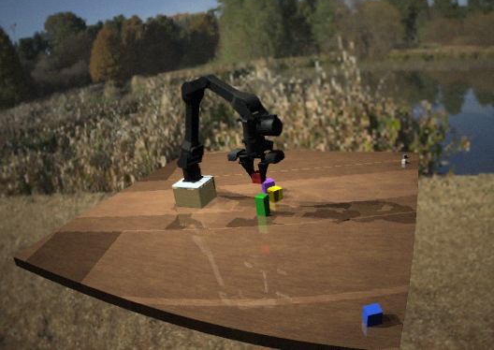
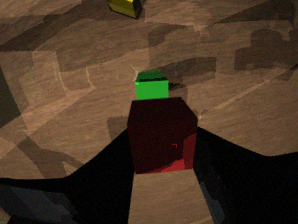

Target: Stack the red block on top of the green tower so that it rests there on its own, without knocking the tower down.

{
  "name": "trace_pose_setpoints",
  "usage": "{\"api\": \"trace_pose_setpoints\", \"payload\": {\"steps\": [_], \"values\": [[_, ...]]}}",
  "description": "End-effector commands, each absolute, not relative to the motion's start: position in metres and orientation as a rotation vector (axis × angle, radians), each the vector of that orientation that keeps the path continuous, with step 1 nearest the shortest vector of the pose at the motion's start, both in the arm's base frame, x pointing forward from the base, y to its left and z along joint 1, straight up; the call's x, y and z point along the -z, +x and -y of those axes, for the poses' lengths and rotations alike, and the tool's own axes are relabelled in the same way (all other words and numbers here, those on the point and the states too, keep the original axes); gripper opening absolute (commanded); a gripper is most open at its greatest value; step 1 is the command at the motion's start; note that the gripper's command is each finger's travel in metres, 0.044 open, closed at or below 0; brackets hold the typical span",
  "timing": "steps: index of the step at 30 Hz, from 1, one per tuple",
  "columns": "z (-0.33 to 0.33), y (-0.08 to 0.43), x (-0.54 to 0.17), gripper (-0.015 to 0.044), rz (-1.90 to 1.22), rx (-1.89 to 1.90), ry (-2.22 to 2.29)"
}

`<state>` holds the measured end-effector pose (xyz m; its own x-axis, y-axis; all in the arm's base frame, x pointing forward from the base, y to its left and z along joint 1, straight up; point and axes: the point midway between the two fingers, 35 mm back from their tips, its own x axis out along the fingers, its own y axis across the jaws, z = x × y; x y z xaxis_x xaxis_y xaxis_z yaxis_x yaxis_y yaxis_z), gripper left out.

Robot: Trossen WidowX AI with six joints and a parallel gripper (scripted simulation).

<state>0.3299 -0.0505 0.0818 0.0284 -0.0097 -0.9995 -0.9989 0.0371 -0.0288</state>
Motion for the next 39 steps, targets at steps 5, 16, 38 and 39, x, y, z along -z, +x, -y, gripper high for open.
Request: {"api": "trace_pose_setpoints", "payload": {"steps": [5, 16, 38, 39], "values": [[0.051, 0.33, -0.061, 0.0, -1.218, -1.151, -1.195], [0.051, 0.331, -0.03, 0.0, -1.218, -1.151, -1.195], [0.051, 0.331, -0.03, 0.0, -1.218, -1.151, -1.195], [0.051, 0.331, -0.03, 0.0, -1.218, -1.151, -1.195]]}}
